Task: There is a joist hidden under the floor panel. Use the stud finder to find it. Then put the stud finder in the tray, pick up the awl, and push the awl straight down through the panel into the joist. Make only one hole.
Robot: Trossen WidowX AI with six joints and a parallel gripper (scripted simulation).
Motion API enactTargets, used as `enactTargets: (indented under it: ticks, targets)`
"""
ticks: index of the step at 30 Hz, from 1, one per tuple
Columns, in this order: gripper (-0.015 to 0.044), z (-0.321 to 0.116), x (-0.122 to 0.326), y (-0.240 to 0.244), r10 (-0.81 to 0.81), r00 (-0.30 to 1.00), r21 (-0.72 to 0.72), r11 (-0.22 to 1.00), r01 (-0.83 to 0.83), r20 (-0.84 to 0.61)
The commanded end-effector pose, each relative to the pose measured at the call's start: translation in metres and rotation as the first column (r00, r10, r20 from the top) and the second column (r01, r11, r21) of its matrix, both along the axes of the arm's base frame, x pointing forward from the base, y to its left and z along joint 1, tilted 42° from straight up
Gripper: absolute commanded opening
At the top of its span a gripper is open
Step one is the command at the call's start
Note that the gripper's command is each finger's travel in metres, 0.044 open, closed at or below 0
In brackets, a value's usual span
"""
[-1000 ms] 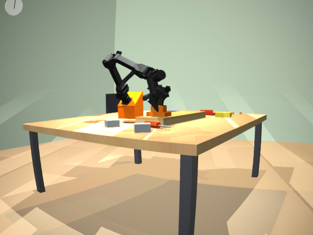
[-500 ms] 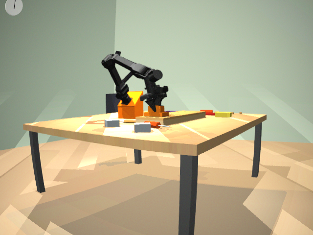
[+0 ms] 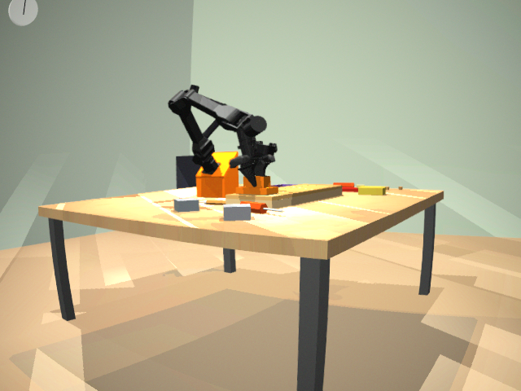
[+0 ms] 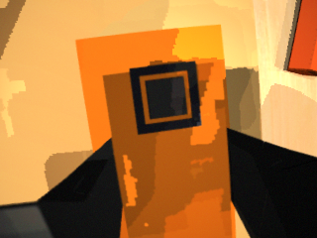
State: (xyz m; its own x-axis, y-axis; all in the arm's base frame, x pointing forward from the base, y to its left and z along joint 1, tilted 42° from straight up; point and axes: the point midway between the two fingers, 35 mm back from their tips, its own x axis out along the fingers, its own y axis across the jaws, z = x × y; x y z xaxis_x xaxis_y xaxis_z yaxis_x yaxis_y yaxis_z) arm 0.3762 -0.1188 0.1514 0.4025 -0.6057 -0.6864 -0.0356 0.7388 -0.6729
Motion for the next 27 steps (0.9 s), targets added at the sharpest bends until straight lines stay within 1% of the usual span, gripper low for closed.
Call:
enactTargets:
  ticks: [1, 8, 23, 27]
  targets:
    - [0.0000, -0.001, 0.000, 0.001, 0.001, 1.000, 0.001, 1.000, -0.001, -0.001]
    - [0.0000, 0.006, 0.000, 0.007, 0.000, 1.000, 0.002, 1.000, 0.000, -0.001]
    - [0.0000, 0.072, -0.012, 0.061, -0.006, 1.000, 0.003, 1.000, 0.006, 0.000]
    - [0.0000, 0.075, -0.014, 0.063, -0.006, 1.000, 0.002, 1.000, 0.006, 0.000]
